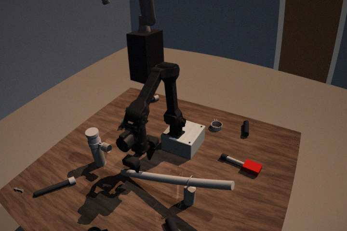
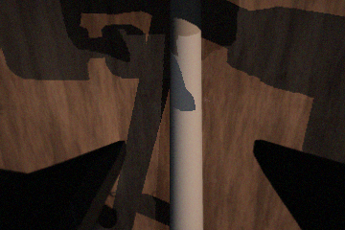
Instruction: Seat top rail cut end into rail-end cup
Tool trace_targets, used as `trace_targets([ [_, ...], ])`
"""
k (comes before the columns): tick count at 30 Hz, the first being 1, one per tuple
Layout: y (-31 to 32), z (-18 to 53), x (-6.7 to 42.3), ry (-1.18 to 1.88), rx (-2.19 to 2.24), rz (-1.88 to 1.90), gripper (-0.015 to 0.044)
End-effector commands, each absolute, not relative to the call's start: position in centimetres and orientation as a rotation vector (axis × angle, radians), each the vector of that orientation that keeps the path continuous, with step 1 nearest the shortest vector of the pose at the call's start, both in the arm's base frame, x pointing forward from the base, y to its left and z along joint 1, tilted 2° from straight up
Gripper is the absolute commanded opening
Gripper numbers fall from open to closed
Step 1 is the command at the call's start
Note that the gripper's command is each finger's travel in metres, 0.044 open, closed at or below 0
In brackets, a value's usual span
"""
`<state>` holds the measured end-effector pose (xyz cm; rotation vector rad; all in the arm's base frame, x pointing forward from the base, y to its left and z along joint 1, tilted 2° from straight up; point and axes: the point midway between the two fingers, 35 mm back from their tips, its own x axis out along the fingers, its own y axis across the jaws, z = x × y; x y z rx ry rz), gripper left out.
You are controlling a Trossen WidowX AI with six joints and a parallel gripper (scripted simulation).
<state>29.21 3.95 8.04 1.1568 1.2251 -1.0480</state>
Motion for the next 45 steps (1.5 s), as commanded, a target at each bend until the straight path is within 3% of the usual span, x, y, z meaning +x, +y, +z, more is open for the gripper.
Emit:
trace_targets([
  [1, 3.9, 6.3, 29.1, 1.230, 1.149, -1.070, 0.0440],
  [45, 4.0, -0.3, 29.5, 1.231, 1.149, -1.070, 0.0440],
])
